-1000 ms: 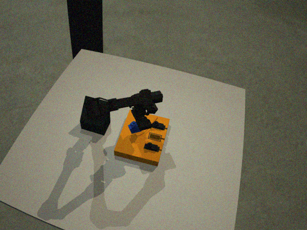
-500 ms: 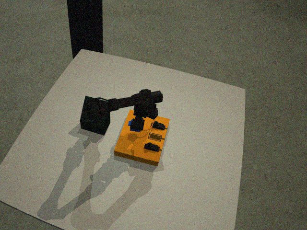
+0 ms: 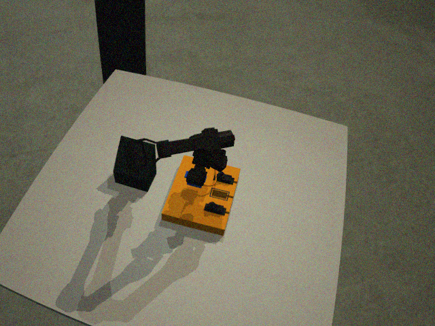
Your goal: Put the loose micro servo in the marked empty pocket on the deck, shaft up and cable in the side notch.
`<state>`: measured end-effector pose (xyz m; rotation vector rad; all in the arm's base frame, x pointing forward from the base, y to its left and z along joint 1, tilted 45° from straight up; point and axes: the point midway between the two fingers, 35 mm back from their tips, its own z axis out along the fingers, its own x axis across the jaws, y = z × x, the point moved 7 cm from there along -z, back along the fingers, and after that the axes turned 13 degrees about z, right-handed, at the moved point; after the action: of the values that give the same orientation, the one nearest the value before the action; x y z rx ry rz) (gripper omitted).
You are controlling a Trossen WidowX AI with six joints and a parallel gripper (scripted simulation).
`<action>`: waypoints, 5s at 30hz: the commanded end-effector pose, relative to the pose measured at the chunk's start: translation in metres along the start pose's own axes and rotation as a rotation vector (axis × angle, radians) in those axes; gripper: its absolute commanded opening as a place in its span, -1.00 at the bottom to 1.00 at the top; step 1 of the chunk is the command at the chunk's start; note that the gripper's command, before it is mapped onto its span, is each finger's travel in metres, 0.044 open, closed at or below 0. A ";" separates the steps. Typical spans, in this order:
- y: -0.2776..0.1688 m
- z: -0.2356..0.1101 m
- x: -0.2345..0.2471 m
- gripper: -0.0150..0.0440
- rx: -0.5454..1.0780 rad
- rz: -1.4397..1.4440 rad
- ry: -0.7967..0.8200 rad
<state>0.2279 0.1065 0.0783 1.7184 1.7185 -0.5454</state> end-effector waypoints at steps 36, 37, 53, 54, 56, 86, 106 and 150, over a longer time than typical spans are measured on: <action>0.096 0.011 0.020 -0.49 -0.014 0.004 0.002; 0.096 0.013 0.020 -0.49 -0.014 0.004 0.002; 0.096 0.018 0.020 -0.49 -0.014 0.004 0.002; 0.096 0.019 0.020 -0.49 -0.014 0.004 0.001; 0.096 0.021 0.020 -0.49 -0.014 0.004 0.001; 0.096 0.048 0.020 -0.49 -0.014 0.005 0.000; 0.097 0.065 0.020 -0.49 -0.014 0.005 -0.001; -0.012 -0.037 -0.002 1.00 -0.009 -0.002 0.003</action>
<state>0.2147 0.1266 0.0998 1.7045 1.7245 -0.5393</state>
